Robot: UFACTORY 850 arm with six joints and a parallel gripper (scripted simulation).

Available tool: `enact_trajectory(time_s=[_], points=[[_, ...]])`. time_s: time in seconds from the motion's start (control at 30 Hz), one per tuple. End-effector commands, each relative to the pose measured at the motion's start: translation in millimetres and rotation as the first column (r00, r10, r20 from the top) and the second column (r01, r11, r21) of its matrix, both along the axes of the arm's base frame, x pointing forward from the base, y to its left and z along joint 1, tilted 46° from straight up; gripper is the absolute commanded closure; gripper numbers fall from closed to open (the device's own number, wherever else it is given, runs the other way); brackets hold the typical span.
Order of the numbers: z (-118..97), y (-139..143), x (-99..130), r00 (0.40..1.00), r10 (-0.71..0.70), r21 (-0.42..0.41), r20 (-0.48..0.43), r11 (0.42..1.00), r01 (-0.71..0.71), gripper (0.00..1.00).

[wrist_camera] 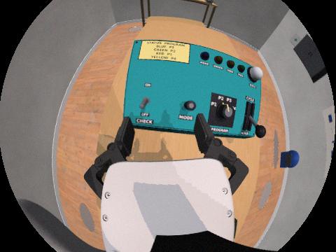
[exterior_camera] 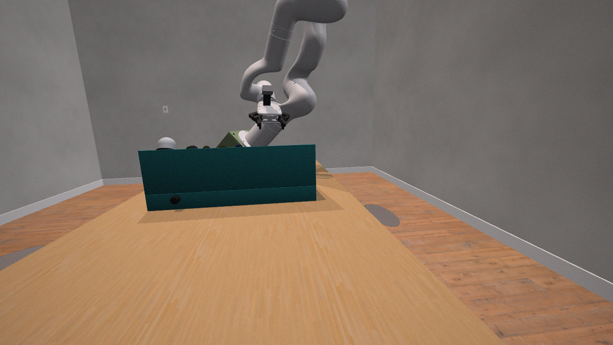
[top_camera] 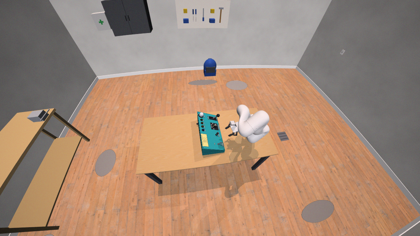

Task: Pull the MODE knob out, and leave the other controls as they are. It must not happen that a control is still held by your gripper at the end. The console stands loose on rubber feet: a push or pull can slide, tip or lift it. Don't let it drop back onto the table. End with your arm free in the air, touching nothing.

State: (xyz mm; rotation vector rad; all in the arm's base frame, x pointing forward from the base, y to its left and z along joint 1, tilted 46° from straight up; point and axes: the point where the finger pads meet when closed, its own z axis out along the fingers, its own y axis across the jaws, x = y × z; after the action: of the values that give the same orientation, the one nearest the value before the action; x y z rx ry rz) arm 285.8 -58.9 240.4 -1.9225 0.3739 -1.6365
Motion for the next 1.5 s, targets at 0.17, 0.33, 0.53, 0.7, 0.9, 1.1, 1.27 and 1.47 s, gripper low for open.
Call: enact_trajectory(time_s=[0.17, 0.33, 0.53, 0.7, 0.9, 1.1, 1.27, 1.47], points=[[-29.9, -50.6, 11.4, 1.000, -0.001, 0.001, 0.001, 1.000, 0.001, 0.00], [-67.5, -98.8, 16.5, 1.000, -0.001, 0.001, 0.001, 1.000, 0.001, 0.00], [-89.7, -122.1, 16.6, 1.000, -0.001, 0.001, 0.001, 1.000, 0.001, 0.00], [-130.5, -157.7, 13.3, 1.000, -0.001, 0.000, 0.001, 1.000, 0.001, 0.00], [-158.3, -177.7, 9.0, 1.000, -0.001, -0.001, 0.000, 1.000, 0.001, 0.00], [-159.0, -178.1, 8.9, 1.000, -0.001, -0.001, 0.000, 1.000, 0.001, 0.00], [-159.0, -178.1, 8.9, 1.000, -0.001, -0.001, 0.000, 1.000, 0.001, 0.00], [-159.0, -178.1, 8.9, 1.000, -0.001, -0.001, 0.000, 1.000, 0.001, 0.00]])
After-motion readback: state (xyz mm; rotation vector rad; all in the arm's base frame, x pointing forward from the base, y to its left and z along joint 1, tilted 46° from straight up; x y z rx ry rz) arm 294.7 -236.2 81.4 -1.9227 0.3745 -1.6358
